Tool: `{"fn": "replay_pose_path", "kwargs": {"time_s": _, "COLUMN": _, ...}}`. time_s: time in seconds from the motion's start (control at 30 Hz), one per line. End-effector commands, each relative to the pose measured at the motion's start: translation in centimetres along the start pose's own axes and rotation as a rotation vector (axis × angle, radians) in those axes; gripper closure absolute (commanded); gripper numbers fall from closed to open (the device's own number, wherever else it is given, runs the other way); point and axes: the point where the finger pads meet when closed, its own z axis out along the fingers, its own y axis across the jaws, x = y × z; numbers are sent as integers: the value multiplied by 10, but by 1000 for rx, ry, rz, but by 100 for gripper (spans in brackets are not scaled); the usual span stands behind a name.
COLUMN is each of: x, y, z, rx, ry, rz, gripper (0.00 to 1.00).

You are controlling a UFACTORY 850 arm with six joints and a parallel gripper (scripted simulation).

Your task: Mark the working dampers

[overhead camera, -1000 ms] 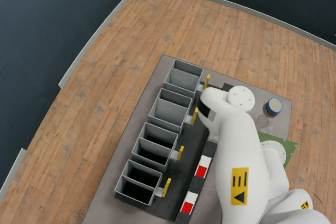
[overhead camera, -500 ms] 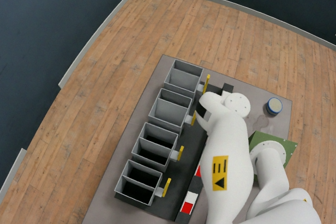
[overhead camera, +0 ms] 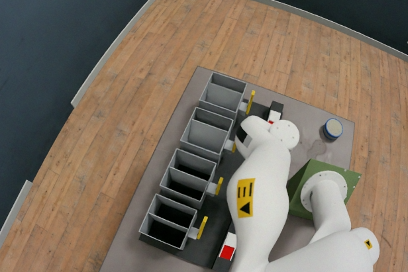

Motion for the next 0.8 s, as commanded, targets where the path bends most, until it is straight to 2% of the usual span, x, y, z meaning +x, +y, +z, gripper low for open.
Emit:
{"fn": "replay_pose_path", "kwargs": {"time_s": 0.0, "x": 0, "y": 1, "z": 9, "rx": -3, "ry": -1, "rz": -1, "gripper": 100}}
{"fn": "replay_pose_path", "kwargs": {"time_s": 0.77, "x": 0, "y": 1, "z": 14, "rx": -3, "ry": 0, "rz": -1, "gripper": 100}}
